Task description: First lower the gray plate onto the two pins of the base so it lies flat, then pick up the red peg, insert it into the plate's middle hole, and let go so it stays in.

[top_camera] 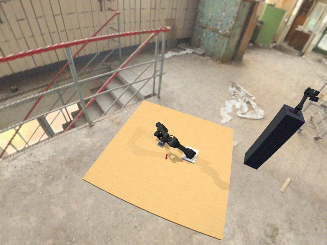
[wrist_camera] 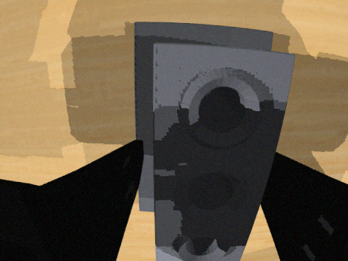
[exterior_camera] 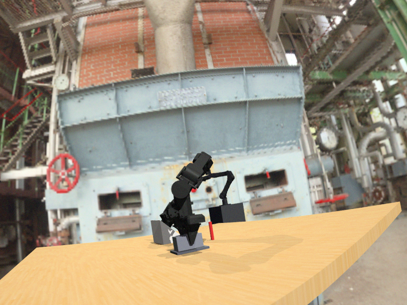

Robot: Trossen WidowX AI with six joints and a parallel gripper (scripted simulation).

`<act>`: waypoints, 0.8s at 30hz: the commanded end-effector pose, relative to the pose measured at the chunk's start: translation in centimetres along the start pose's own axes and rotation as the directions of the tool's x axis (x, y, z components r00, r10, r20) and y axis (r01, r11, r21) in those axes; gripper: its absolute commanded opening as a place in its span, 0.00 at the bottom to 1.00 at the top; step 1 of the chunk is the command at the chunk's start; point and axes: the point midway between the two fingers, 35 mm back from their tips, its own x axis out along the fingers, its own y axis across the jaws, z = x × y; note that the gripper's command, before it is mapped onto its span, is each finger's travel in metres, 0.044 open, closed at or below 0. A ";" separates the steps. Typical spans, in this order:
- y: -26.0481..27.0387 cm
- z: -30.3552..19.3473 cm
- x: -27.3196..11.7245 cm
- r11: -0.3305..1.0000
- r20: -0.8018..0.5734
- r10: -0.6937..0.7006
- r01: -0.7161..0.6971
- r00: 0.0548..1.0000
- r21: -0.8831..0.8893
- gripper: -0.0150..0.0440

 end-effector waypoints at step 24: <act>0.6 0.4 -11.7 1.000 -0.001 -0.007 0.007 1.000 0.009 1.00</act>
